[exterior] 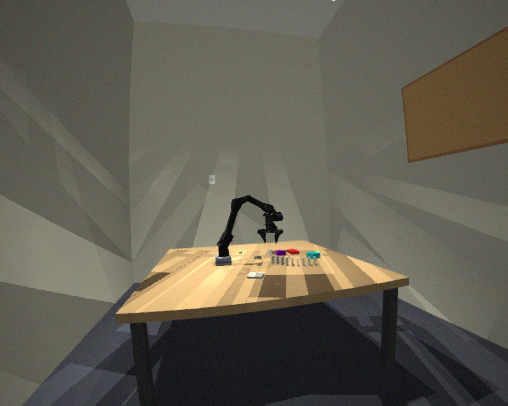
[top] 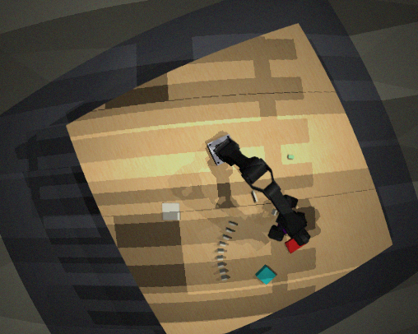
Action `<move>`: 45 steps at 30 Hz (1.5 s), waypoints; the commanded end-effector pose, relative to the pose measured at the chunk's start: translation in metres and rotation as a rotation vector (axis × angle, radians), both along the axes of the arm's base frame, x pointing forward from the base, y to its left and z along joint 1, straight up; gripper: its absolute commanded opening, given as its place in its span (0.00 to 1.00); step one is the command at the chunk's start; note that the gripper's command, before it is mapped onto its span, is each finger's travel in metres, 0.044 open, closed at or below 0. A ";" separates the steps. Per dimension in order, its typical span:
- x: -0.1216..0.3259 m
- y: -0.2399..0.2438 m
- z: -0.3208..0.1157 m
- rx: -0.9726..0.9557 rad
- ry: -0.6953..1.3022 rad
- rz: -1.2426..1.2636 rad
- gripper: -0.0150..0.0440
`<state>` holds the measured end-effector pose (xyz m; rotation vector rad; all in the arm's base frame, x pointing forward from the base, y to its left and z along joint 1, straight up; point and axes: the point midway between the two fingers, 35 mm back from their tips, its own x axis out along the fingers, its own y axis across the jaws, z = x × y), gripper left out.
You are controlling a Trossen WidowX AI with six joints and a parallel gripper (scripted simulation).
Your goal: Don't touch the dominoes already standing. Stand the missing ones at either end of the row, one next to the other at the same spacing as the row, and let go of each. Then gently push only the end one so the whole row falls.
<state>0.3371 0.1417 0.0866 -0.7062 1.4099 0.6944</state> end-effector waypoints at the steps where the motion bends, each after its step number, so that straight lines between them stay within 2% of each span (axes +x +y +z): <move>1: -0.002 0.000 -0.032 -0.002 0.019 0.008 1.00; 4: -0.003 0.000 -0.053 -0.002 0.019 0.008 1.00; 22: -0.003 0.000 -0.070 -0.002 0.019 0.008 1.00; 35: -0.003 0.000 -0.070 -0.002 0.019 0.008 0.44; 45: -0.003 0.000 -0.069 -0.001 0.020 0.007 0.44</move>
